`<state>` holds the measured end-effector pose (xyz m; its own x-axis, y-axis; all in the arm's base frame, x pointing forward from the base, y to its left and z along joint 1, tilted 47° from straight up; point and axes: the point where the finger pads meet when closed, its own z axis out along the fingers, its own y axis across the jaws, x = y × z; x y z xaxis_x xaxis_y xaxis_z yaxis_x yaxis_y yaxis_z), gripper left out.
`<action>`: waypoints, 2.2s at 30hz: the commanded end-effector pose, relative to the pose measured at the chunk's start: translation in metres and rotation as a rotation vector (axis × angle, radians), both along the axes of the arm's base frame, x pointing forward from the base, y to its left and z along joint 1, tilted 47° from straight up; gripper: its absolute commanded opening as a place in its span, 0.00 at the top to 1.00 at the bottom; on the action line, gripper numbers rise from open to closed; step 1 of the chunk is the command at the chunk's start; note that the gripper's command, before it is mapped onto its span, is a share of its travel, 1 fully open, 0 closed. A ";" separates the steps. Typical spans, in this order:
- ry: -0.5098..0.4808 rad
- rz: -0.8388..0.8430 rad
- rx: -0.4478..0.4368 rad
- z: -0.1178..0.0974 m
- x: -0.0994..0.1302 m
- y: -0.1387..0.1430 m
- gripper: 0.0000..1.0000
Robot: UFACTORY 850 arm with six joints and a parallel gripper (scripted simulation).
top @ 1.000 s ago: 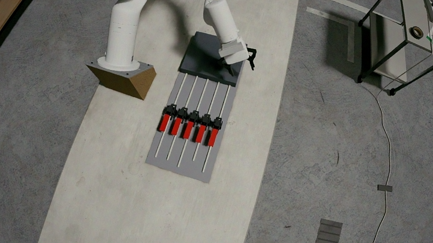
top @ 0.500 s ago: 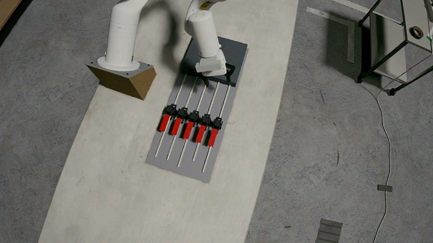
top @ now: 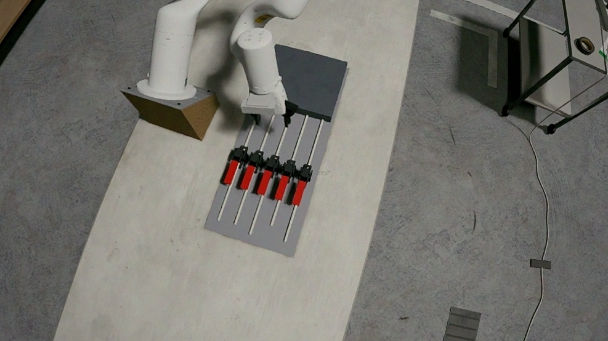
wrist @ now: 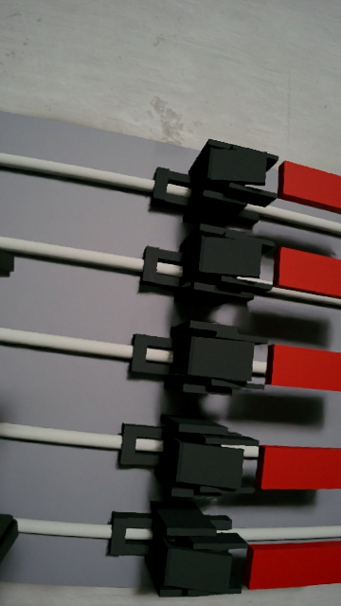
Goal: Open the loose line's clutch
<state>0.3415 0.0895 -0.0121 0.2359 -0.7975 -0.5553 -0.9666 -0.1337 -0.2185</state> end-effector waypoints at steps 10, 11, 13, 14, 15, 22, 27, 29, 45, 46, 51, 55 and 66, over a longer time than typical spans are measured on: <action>0.196 0.032 0.159 -0.013 -0.089 -0.011 0.00; 0.203 0.033 0.166 -0.013 -0.093 -0.011 0.00; 0.211 0.034 0.174 -0.013 -0.097 -0.011 0.00; 0.213 0.034 0.176 -0.013 -0.098 -0.011 0.00; 0.215 0.034 0.177 -0.013 -0.099 -0.011 0.00; 0.215 0.034 0.178 -0.013 -0.099 -0.011 1.00; 0.215 0.034 0.178 -0.013 -0.099 -0.011 1.00; 0.215 0.034 0.178 -0.013 -0.099 -0.011 1.00; 0.215 0.034 0.178 -0.013 -0.099 -0.011 1.00; 0.215 0.034 0.178 -0.013 -0.099 -0.011 1.00; 0.215 0.035 0.178 -0.013 -0.099 -0.011 1.00; 0.215 0.035 0.178 -0.013 -0.099 -0.010 1.00; 0.217 0.035 0.182 -0.029 -0.100 0.006 1.00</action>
